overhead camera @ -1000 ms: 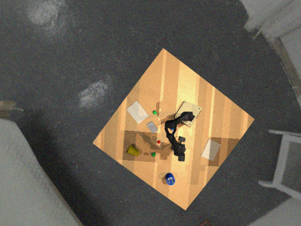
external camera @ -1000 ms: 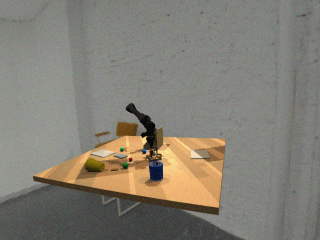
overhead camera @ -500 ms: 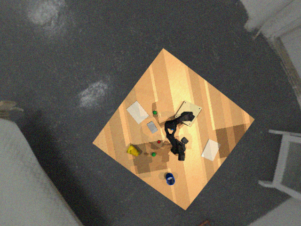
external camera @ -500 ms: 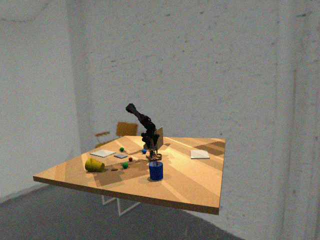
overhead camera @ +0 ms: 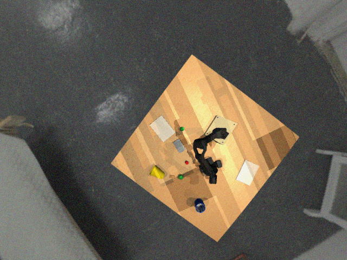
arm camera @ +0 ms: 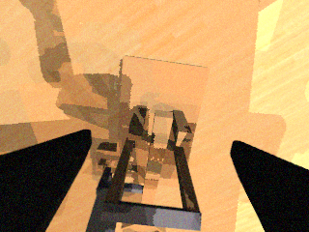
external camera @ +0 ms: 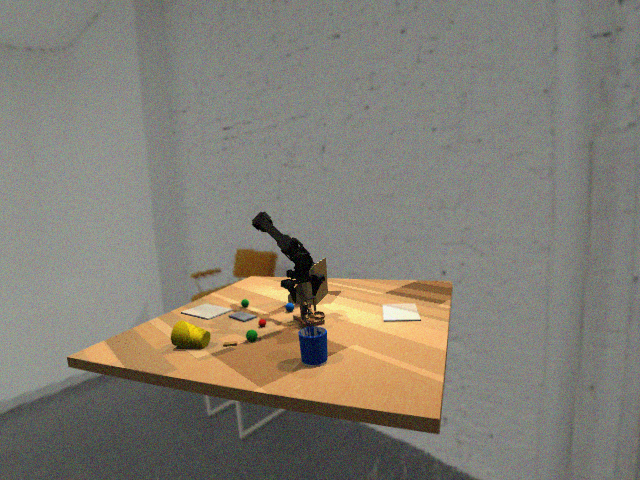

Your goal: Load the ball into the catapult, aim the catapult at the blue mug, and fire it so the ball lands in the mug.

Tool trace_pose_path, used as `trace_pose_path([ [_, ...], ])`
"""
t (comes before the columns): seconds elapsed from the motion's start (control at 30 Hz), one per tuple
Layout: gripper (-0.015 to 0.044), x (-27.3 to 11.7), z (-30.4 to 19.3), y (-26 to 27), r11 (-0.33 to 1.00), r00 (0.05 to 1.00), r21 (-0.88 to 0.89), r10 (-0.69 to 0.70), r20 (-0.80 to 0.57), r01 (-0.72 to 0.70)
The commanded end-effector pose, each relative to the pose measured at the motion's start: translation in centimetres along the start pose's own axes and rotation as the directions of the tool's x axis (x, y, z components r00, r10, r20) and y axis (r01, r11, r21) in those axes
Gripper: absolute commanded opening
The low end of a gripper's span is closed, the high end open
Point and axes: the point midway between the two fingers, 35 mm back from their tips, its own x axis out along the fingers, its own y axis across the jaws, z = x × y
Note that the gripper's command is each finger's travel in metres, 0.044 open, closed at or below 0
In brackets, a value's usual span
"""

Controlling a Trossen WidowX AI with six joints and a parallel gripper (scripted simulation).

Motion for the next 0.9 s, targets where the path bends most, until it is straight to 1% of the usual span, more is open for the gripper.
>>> trace_pose_path([
  [0.0,0.044,0.1,0.2,0.0,0.998,1.0,0.062,0.002,0.009,-0.002],
  [0.2,0.044,0.4,0.2,0.0,0.998,1.0,0.062,0.002,0.009,-0.002],
  [0.87,0.044,3.7,0.2,0.0,0.998,1.0,0.062,0.002,0.009,-0.002],
])
